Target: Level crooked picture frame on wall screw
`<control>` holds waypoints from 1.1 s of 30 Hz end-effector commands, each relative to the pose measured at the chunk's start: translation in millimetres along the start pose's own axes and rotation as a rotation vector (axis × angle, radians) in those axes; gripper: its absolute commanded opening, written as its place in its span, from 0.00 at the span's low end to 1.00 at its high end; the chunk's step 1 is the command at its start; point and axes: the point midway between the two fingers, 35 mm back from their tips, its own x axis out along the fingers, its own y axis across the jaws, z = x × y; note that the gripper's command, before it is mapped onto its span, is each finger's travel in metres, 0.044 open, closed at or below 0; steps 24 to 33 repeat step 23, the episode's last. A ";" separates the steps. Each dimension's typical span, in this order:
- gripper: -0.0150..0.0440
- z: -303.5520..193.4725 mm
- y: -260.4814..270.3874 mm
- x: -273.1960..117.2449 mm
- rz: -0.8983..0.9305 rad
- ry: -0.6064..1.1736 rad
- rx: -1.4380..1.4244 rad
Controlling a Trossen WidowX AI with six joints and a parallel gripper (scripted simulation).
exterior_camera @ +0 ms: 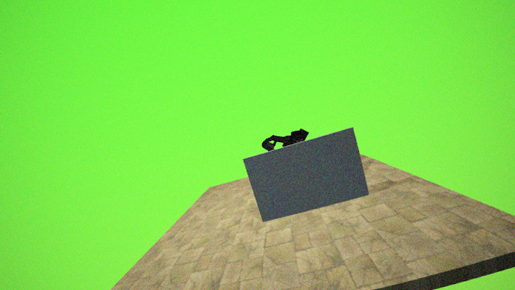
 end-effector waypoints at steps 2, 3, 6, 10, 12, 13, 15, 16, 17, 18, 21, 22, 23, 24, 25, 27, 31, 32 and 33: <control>0.69 7.8 11.9 -21.5 0.011 -0.007 0.012; 0.69 7.8 11.9 -21.5 0.011 -0.007 0.012; 0.69 5.4 9.2 -17.1 0.010 -0.002 0.009; 0.69 7.7 11.8 -21.5 0.015 -0.009 0.021; 0.69 7.7 11.8 -21.5 0.015 -0.009 0.021; 0.69 7.7 11.8 -21.5 0.015 -0.009 0.021; 0.69 7.7 11.8 -21.5 0.015 -0.009 0.021; 0.69 7.7 11.8 -21.5 0.015 -0.009 0.021; 0.69 7.7 11.8 -21.5 0.015 -0.009 0.021; 0.69 7.7 11.8 -21.5 0.015 -0.009 0.021; 0.69 7.7 11.8 -21.5 0.015 -0.009 0.021; 0.69 7.7 11.8 -21.5 0.015 -0.009 0.021; 0.69 7.7 11.8 -21.5 0.015 -0.009 0.021; 0.69 7.7 11.8 -21.5 0.015 -0.009 0.021; 0.69 7.7 11.8 -21.5 0.015 -0.009 0.021; 0.69 7.7 11.8 -21.5 0.015 -0.009 0.021; 0.69 7.7 11.8 -21.5 0.015 -0.009 0.021; 0.69 7.7 11.8 -21.5 0.015 -0.009 0.021; 0.69 7.7 11.8 -21.5 0.015 -0.009 0.021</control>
